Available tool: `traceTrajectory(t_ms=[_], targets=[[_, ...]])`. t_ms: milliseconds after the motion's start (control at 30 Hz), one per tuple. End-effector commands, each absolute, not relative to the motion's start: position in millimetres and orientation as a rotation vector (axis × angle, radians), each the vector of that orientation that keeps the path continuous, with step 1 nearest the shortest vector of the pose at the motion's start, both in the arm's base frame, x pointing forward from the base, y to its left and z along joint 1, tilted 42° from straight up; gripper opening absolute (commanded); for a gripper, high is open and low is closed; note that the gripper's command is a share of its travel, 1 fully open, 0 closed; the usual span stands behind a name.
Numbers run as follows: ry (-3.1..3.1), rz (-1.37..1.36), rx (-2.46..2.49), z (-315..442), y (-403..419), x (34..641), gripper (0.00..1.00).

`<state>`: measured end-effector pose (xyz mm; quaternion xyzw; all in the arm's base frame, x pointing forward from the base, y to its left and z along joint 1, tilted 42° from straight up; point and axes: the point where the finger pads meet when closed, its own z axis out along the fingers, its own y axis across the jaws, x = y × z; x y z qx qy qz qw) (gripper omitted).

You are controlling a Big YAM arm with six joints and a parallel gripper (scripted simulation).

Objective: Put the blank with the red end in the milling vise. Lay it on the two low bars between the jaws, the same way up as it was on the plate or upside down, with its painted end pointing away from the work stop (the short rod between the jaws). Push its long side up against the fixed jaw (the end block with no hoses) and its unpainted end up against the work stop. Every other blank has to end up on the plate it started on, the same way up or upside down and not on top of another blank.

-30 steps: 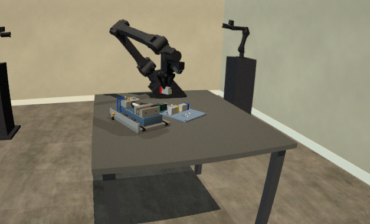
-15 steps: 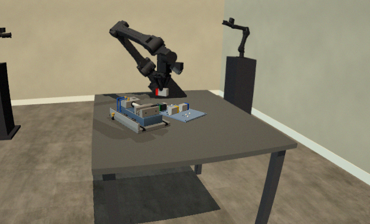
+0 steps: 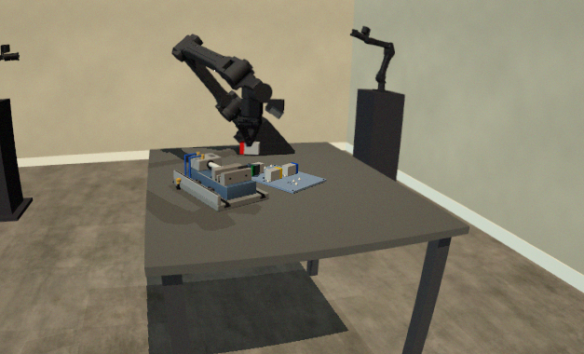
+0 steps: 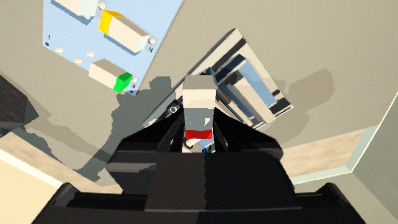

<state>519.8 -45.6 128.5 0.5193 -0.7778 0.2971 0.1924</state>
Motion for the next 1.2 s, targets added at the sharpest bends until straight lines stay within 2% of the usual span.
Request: traceTrajectory(t_ms=[0, 1167], targets=[[-2.085, 0.814, 1.587, 147, -46, 540, 0.0], [-1.588, 0.637, 1.951, 173, -93, 569, 0.0]])
